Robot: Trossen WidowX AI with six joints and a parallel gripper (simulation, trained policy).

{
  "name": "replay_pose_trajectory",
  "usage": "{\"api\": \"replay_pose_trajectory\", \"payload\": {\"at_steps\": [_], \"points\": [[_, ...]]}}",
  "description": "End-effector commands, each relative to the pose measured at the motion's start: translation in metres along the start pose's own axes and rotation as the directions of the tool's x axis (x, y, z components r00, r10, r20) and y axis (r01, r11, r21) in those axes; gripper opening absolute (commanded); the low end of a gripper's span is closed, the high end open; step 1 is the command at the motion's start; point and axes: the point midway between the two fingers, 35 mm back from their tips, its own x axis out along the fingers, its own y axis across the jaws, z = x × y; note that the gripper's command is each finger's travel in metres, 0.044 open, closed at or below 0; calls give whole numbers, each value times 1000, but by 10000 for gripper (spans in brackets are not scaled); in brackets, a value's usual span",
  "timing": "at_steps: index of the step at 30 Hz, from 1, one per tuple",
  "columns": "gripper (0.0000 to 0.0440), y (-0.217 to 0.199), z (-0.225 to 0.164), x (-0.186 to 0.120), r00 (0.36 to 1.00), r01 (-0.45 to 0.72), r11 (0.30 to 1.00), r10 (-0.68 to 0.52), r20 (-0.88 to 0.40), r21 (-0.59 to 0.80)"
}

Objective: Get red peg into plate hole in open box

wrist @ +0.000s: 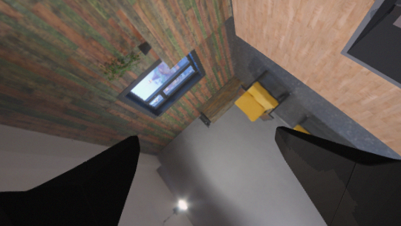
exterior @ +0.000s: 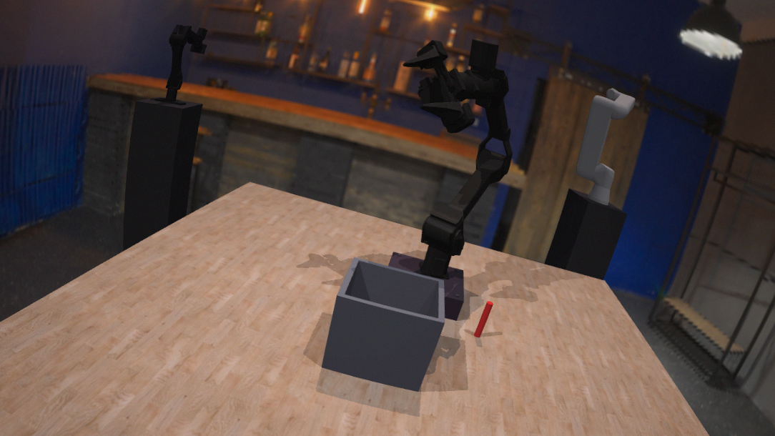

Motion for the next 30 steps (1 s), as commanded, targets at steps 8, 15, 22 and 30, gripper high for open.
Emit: {"api": "replay_pose_trajectory", "payload": {"at_steps": [8,15,22,30], "points": [[440,-51,-33,24,957,276,960,-279,-76,-49],[440,-90,-54,30,886,439,892,-450,-109,-110],[440,-130,-72,28,792,573,797,-598,-121,-191],[440,-177,-87,18,666,683,661,-738,-107,-310]]}}
